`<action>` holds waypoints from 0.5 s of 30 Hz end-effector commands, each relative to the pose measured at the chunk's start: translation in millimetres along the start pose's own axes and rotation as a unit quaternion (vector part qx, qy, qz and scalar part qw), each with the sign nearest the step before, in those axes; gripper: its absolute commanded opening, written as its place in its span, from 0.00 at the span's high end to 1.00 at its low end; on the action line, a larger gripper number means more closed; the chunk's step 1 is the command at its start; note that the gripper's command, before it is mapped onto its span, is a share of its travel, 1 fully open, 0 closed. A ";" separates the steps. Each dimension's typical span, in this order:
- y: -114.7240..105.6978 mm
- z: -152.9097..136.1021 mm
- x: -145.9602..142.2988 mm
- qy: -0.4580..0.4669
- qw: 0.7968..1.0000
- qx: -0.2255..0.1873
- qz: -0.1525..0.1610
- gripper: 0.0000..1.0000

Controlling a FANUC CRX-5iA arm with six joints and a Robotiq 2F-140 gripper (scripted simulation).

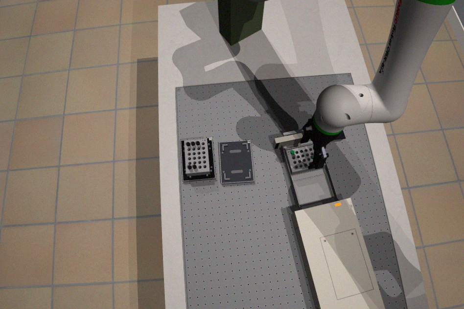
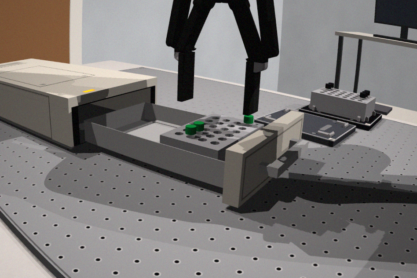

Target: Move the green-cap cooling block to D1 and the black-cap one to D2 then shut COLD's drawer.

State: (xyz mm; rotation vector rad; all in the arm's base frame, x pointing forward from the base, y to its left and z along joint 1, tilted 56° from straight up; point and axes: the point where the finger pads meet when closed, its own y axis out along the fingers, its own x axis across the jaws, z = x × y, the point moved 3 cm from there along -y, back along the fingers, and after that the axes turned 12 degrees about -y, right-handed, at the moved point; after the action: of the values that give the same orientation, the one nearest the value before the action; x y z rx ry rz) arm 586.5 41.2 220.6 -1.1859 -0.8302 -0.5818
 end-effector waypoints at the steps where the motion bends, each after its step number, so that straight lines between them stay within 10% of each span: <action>1: 3.4 -0.3 0.7 0.000 1.000 0.000 -0.001 0.34; 15: 14.0 -0.5 0.6 0.000 1.000 0.000 -0.001 0.34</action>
State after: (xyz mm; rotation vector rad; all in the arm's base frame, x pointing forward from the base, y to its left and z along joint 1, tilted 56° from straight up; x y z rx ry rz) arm 597.8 45.4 212.3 -1.1855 -0.8306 -0.5815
